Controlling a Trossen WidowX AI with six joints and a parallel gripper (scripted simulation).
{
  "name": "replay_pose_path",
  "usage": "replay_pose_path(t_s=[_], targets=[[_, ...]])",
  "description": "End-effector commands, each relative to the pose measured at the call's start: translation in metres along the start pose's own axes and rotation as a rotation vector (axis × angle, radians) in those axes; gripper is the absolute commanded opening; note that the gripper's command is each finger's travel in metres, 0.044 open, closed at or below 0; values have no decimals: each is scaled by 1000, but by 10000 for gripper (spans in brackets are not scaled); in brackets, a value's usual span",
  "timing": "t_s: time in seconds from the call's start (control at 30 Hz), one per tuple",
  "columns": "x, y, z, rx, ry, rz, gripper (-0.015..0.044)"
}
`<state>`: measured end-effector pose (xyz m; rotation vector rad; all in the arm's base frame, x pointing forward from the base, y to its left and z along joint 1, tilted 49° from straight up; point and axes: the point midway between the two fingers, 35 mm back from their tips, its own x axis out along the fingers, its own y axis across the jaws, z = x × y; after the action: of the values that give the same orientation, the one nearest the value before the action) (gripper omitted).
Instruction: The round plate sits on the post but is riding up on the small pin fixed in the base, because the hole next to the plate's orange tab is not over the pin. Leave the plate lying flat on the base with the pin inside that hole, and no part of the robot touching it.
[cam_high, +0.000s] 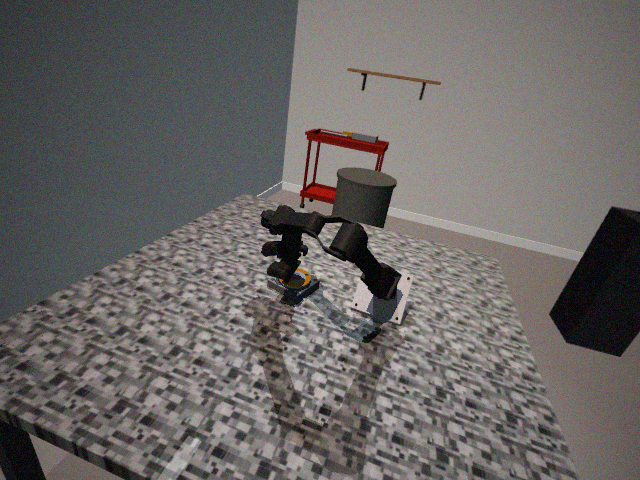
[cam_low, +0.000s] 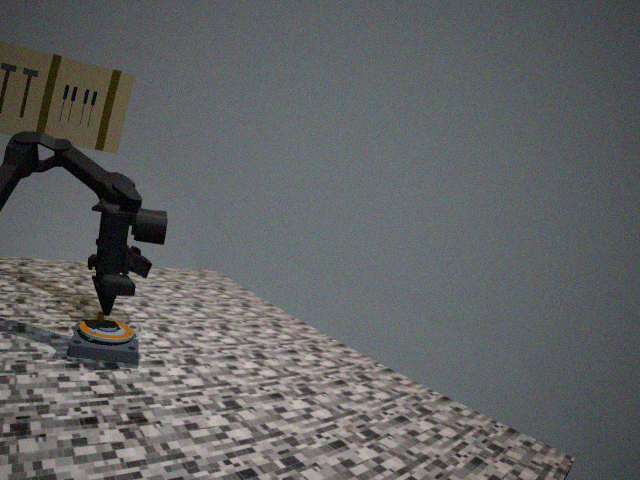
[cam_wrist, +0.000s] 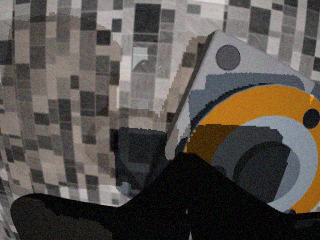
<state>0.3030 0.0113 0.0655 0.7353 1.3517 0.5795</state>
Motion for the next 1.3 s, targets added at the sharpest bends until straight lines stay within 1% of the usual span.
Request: replay_pose_path(t_s=[0.0, 0.87, 1.27], targets=[[1, 0, -8, 5, 5, -3, 0], [-4, -12, -43, 7, 6, -3, 0], [-4, -21, -50, 7, 7, -4, 0]])
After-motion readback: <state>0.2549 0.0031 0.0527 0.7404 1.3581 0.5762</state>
